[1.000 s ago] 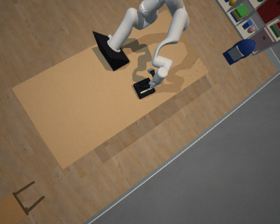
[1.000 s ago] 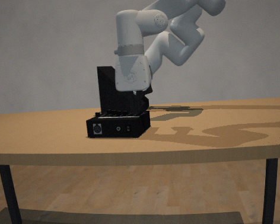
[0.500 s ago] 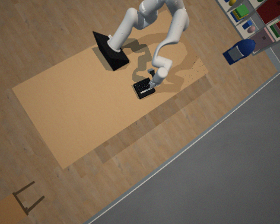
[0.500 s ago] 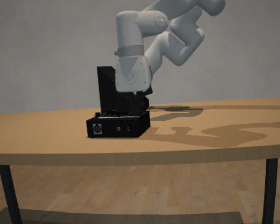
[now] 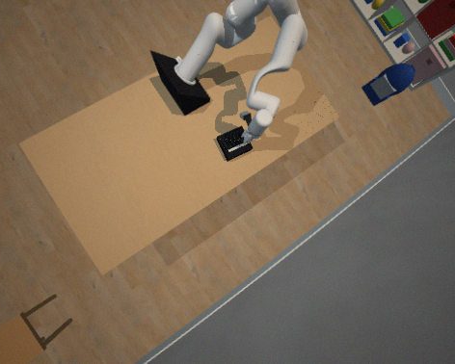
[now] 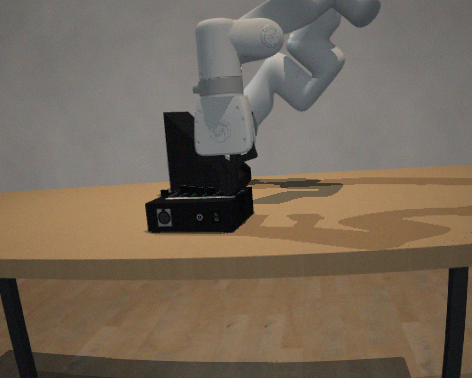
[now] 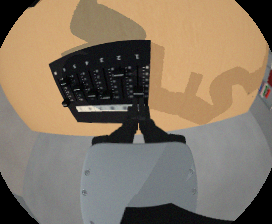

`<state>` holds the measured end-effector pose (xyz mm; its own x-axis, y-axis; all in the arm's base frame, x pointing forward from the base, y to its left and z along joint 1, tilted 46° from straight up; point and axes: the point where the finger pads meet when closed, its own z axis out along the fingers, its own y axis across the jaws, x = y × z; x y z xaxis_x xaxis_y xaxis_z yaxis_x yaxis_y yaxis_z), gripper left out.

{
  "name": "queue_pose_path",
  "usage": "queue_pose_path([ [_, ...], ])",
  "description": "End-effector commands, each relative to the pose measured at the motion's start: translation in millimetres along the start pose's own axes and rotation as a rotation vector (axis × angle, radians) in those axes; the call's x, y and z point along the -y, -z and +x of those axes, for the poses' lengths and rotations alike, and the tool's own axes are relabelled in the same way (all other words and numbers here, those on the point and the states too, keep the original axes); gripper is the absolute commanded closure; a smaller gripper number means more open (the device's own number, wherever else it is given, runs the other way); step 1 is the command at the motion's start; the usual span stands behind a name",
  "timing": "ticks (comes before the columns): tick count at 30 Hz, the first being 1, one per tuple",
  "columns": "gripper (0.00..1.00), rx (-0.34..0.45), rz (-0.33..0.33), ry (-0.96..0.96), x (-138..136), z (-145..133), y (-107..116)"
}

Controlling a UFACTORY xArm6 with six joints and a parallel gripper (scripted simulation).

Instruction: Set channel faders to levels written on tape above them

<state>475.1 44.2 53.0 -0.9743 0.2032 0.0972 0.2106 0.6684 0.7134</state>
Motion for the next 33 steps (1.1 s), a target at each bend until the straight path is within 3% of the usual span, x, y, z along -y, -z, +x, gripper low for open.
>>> queue_pose_path([
  [1,1.00,0.003,0.000,0.001,0,-1,1],
  [33,1.00,0.003,0.000,0.001,0,12,1],
])
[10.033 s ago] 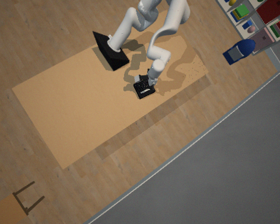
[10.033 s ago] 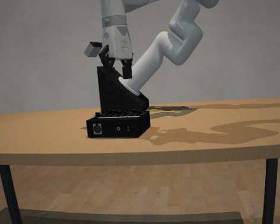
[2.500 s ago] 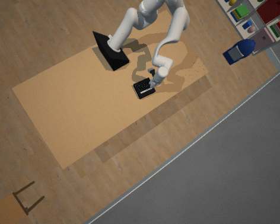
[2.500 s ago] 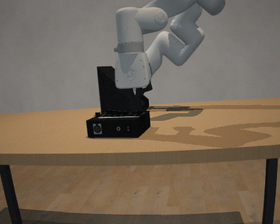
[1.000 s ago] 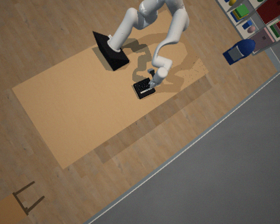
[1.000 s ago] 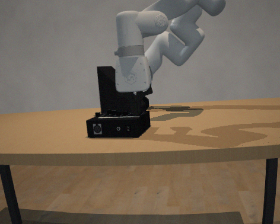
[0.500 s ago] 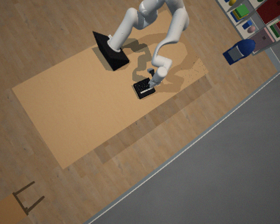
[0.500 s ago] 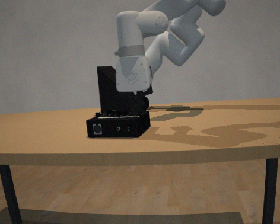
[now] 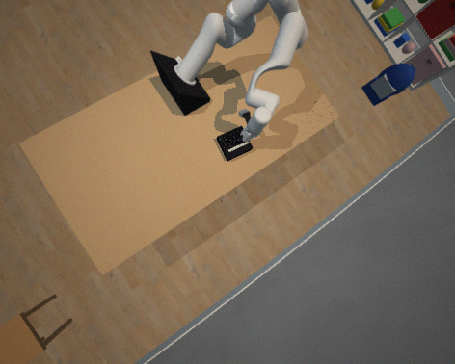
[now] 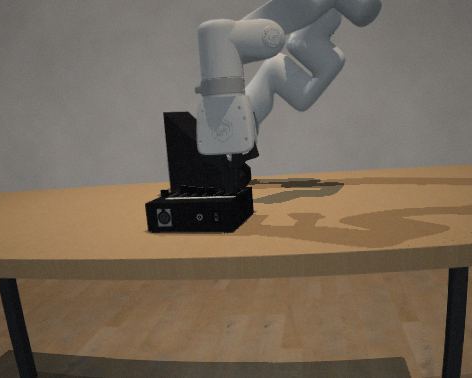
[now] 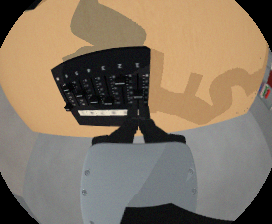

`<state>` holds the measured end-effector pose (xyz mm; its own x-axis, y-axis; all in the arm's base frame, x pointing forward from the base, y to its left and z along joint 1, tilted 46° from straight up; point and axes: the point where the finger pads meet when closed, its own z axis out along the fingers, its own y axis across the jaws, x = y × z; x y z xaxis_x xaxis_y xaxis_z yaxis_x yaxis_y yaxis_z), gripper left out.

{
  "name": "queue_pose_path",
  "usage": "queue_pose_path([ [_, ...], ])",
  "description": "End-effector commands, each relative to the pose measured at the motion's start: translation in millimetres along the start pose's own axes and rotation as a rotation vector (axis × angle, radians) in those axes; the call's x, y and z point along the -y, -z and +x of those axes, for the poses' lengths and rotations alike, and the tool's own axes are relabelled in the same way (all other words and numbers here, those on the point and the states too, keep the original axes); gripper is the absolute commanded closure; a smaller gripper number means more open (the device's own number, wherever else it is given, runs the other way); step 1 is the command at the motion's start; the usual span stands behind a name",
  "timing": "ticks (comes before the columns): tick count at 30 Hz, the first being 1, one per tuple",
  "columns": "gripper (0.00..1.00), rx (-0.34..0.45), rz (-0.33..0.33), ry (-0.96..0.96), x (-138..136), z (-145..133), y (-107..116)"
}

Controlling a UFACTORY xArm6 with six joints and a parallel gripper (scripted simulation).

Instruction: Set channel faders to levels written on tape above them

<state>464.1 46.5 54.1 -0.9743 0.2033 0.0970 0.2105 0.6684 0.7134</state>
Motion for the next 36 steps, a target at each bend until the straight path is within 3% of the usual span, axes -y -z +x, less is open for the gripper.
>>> queue_pose_path([
  [1,1.00,0.003,0.000,0.001,0,1,1],
  [36,1.00,0.003,0.000,0.001,0,15,1],
])
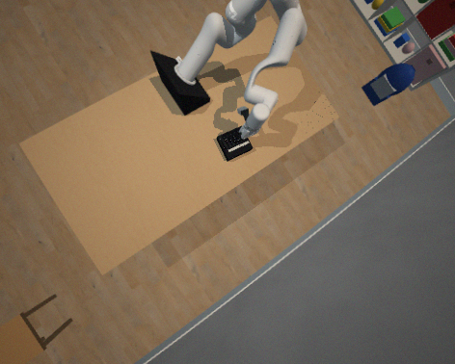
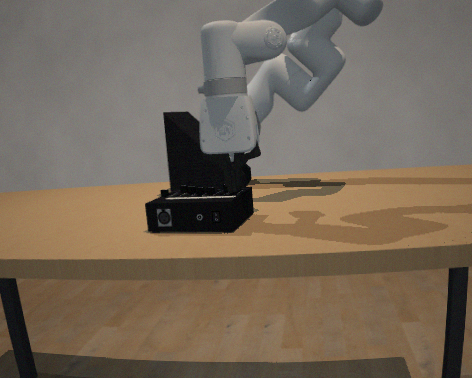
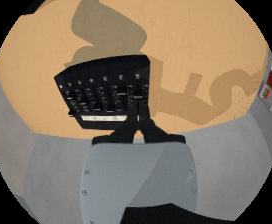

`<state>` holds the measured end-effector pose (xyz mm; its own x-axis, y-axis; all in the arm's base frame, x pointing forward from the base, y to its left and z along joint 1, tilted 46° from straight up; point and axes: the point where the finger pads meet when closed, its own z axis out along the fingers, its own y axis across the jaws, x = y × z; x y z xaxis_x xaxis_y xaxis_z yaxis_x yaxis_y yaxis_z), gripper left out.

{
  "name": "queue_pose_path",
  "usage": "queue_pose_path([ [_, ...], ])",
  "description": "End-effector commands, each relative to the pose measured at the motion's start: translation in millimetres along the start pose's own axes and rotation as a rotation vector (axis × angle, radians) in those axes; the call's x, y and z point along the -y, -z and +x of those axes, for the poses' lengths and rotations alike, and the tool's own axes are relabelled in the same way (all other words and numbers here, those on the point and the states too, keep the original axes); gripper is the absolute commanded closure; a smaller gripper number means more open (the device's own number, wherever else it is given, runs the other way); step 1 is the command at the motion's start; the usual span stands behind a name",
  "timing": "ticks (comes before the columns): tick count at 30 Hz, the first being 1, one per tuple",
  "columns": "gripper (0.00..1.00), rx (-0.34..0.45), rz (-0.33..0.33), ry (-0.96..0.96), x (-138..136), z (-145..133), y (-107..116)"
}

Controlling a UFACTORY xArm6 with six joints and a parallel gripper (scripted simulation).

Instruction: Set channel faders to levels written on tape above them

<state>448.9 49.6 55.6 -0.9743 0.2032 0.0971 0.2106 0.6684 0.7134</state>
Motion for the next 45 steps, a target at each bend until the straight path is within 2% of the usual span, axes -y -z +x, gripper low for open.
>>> queue_pose_path([
  [1,1.00,0.003,0.000,0.001,-0.2,-0.6,1.2],
  [45,1.00,0.003,0.000,0.001,-0.2,-5.7,1.2],
])
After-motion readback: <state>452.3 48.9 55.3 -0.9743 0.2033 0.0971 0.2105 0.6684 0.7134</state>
